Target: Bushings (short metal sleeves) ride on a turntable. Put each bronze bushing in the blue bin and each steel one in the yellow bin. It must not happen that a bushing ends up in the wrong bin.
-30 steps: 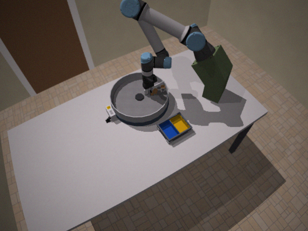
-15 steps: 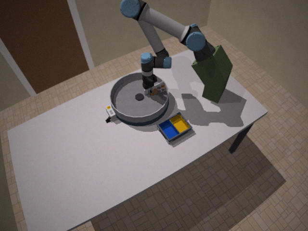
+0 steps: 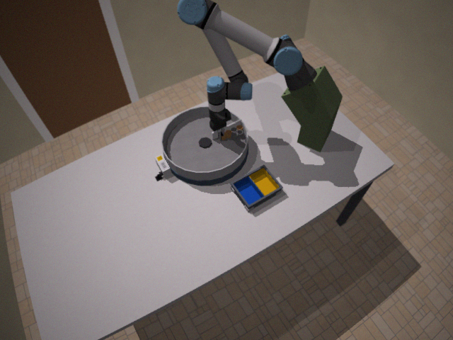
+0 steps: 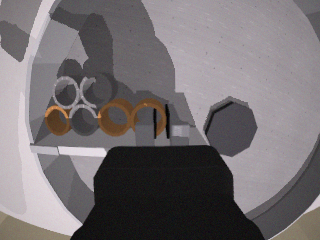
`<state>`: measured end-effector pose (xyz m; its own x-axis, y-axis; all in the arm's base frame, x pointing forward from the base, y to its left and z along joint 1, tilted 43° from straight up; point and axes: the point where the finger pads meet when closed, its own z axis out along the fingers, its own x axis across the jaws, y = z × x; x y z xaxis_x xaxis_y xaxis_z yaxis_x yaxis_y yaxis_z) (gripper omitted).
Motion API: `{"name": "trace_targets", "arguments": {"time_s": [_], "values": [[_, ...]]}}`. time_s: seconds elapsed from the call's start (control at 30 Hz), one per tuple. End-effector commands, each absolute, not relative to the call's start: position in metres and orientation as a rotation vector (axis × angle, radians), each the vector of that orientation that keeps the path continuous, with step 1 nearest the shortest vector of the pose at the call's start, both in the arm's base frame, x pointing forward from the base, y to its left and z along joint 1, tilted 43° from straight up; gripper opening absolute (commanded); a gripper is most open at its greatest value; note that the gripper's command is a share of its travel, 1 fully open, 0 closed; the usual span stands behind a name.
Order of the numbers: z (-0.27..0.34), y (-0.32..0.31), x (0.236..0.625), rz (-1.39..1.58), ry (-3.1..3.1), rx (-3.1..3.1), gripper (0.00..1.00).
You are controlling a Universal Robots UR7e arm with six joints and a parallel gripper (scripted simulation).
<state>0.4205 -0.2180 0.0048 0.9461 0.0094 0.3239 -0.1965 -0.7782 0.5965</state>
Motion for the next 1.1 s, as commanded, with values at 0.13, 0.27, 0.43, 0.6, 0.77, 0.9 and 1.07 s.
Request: {"name": "trace_targets", "arguments": {"time_s": [0.13, 0.27, 0.43, 0.6, 0.77, 0.9, 1.07], "values": [[0.0068, -0.2165, 0.4201, 0.410, -0.131, 2.432, 0.00], [0.0075, -0.2159, 0.4198, 0.410, -0.131, 2.432, 0.00], [0.0089, -0.2147, 0.4194, 0.410, -0.131, 2.432, 0.00], [0.0107, -0.2131, 0.4187, 0.410, -0.131, 2.432, 0.00], [0.0112, -0.2127, 0.4185, 0.410, -0.131, 2.432, 0.00], [0.0114, -0.2125, 0.4185, 0.410, -0.131, 2.432, 0.00], [0.0133, -0.2109, 0.4178, 0.410, -0.131, 2.432, 0.00]]}}
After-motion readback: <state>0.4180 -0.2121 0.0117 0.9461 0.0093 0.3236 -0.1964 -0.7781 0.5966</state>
